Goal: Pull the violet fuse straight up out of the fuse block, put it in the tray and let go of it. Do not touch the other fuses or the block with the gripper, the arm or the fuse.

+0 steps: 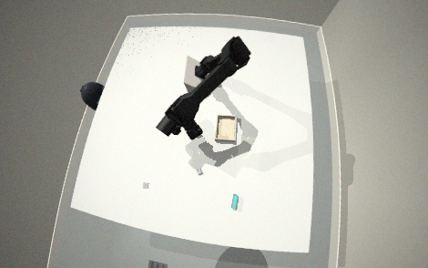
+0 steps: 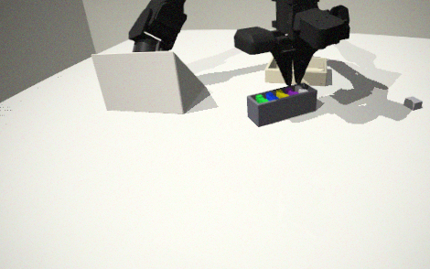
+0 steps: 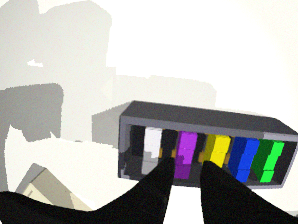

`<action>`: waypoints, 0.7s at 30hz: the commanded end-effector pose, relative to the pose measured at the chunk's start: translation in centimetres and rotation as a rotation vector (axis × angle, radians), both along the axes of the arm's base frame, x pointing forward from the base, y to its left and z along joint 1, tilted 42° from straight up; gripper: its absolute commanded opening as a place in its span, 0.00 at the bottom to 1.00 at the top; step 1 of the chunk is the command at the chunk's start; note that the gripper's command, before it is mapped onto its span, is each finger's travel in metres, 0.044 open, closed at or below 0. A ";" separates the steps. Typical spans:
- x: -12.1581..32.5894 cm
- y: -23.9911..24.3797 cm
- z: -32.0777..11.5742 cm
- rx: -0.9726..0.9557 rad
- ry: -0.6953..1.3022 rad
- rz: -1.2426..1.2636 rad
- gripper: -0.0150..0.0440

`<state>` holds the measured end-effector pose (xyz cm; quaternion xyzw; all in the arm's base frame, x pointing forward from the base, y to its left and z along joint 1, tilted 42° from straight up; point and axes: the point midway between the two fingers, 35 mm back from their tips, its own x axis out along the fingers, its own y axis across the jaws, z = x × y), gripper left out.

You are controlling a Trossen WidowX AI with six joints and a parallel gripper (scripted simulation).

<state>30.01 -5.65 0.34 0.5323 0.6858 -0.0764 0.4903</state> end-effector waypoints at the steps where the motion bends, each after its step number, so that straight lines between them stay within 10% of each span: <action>1: -0.1 0.5 -0.4 0.007 0.005 -0.001 0.38; 21: 0.0 0.9 -0.8 0.007 0.004 -0.001 0.38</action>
